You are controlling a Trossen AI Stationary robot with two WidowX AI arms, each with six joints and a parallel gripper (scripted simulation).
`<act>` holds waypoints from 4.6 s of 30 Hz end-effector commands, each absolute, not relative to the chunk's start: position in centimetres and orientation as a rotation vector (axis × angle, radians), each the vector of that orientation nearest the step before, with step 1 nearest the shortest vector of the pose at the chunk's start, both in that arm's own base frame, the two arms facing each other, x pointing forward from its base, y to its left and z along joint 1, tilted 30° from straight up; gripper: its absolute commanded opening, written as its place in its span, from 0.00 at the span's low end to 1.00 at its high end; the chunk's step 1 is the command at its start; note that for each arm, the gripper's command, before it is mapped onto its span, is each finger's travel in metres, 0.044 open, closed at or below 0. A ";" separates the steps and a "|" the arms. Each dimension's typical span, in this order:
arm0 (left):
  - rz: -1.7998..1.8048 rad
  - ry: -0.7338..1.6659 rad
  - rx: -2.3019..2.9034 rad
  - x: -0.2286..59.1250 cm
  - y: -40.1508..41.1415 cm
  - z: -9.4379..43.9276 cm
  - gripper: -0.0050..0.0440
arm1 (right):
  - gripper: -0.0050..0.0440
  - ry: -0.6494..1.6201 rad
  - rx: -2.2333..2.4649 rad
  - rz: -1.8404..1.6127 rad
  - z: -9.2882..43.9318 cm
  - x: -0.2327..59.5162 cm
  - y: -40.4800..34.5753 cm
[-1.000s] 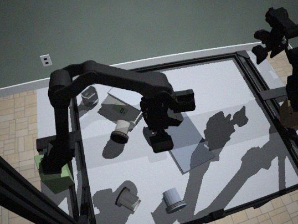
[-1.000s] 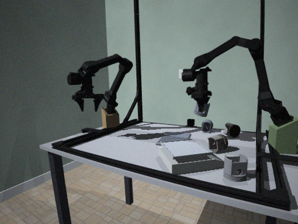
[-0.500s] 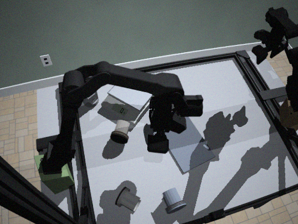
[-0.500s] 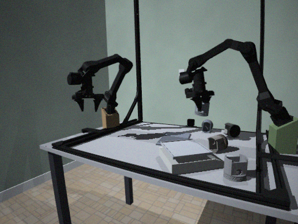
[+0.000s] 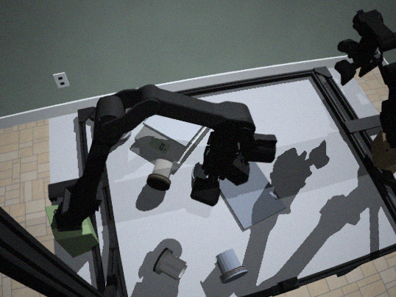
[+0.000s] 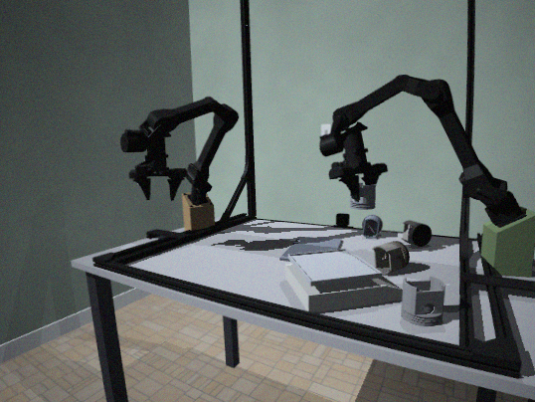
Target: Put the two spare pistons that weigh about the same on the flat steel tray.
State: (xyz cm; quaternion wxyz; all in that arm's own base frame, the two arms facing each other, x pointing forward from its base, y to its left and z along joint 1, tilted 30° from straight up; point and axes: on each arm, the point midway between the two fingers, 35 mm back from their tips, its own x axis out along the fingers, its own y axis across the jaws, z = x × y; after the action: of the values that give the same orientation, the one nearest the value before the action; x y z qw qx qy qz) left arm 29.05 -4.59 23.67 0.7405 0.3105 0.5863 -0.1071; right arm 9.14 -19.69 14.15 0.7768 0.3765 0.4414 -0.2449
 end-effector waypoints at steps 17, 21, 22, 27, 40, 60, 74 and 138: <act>-0.234 1.284 0.690 30.3 -4.2 21.2 0.43 | 1.00 0.953 0.813 -0.525 14.2 9.2 -19.7; -0.234 1.284 0.690 30.6 -4.1 20.6 0.43 | 1.00 0.953 0.813 -0.525 14.2 9.2 -19.7; -0.234 1.284 0.690 30.6 -4.1 20.4 0.43 | 1.00 0.953 0.813 -0.525 14.2 9.2 -19.7; -0.234 1.284 0.690 31.0 -4.0 19.7 0.43 | 1.00 0.953 0.813 -0.525 14.2 9.2 -19.7; -0.234 1.284 0.690 31.7 -3.8 18.0 0.43 | 1.00 0.953 0.813 -0.525 14.2 9.2 -19.7; -0.234 1.284 0.690 32.9 -3.5 15.3 0.43 | 1.00 0.953 0.813 -0.525 14.2 9.2 -19.7; -0.234 1.284 0.690 33.7 -3.2 13.5 0.43 | 1.00 0.953 0.813 -0.525 14.2 9.2 -19.7; -0.234 1.284 0.690 33.8 -3.6 14.2 0.87 | 1.00 0.953 0.813 -0.525 14.2 9.2 -19.7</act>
State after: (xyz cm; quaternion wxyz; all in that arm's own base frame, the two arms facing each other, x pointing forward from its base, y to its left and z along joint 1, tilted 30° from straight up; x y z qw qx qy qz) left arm 33.82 -3.43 13.27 0.7349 0.3145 0.5907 -0.1096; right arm 9.14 -19.69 14.15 0.7769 0.3764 0.4413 -0.2449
